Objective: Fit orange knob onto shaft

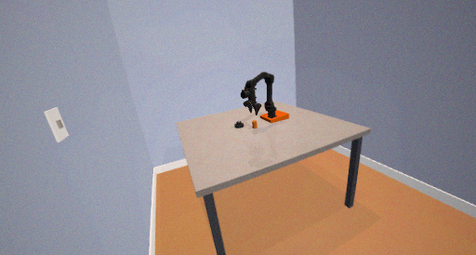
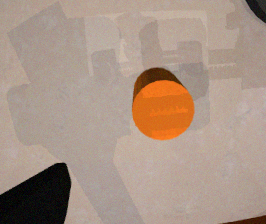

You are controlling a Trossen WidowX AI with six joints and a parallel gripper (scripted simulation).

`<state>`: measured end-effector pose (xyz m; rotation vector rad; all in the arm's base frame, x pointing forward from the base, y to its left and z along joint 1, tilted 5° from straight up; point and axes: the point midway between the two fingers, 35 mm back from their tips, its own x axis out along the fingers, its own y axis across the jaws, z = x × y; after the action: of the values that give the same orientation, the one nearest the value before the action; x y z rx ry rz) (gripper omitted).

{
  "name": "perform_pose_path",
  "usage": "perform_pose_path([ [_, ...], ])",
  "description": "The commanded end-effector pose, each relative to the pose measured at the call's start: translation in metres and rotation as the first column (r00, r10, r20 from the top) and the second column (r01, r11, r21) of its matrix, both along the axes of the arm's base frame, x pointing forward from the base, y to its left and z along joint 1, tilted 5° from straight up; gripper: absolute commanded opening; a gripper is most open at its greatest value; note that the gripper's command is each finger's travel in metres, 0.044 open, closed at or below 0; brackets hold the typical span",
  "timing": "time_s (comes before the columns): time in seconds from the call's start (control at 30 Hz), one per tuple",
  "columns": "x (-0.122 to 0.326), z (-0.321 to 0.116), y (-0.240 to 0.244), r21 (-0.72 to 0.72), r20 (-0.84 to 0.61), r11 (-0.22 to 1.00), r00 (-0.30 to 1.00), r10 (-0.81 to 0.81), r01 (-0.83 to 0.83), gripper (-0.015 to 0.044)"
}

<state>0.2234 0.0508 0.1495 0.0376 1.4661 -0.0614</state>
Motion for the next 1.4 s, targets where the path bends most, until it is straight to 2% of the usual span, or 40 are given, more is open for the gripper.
perform_pose_path([
  [0.0, -0.001, -0.001, -0.001, 0.05, -0.003, 0.858, 0.859, -0.511, 0.511, 0.044],
  [0.37, 0.002, -0.001, 0.001, 0.051, -0.003, 0.858, 0.859, -0.511, 0.511, 0.044],
  [0.53, 0.006, -0.033, 0.0, 0.051, -0.003, 0.858, 0.859, -0.511, 0.511, 0.044],
  [1.37, 0.01, -0.072, -0.002, 0.05, -0.003, 0.858, 0.859, -0.511, 0.511, 0.044],
])
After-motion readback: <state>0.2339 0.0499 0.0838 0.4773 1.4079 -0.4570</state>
